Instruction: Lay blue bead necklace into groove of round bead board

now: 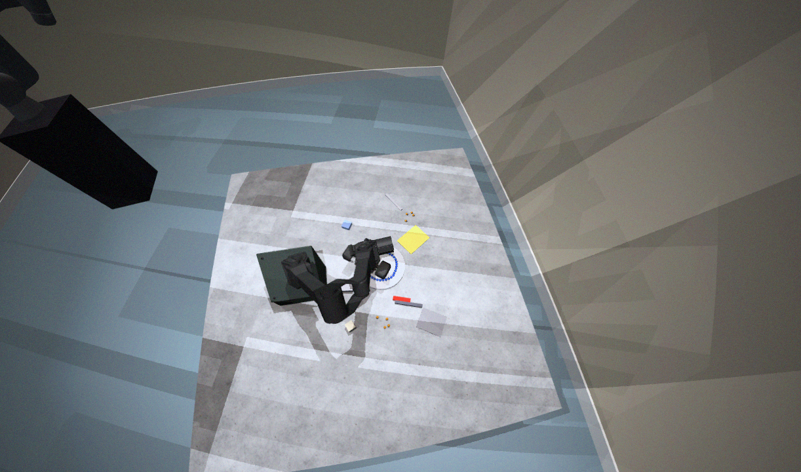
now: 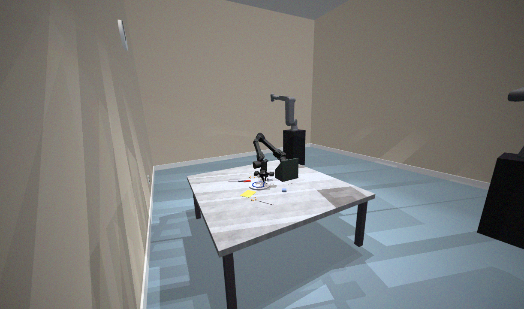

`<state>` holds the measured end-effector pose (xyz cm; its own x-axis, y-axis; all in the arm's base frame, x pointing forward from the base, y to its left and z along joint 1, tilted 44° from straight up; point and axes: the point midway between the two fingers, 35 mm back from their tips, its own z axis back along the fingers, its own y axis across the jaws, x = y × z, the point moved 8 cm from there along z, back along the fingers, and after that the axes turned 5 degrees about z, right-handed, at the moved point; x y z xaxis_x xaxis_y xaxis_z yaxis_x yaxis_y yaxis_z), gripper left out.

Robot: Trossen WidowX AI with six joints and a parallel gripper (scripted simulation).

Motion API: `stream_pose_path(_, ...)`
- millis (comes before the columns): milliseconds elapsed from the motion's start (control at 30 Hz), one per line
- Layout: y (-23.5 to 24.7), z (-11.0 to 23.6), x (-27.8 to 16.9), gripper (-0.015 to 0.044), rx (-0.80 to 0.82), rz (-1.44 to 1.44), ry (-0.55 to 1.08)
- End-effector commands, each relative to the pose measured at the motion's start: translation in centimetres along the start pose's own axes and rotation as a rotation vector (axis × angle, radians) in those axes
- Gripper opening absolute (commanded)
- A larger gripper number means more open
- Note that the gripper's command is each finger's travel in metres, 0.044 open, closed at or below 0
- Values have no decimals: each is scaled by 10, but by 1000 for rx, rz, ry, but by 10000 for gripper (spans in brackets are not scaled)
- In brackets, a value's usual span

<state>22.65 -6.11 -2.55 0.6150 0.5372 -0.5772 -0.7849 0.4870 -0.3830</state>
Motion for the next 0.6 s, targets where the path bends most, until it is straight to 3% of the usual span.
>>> stream_pose_path(0,6,1,-2,0,-4,-3,2)
stream_pose_path(433,10,-7,-3,0,-4,-2,2)
stream_pose_path(567,8,-4,-3,105,-6,-11,-5)
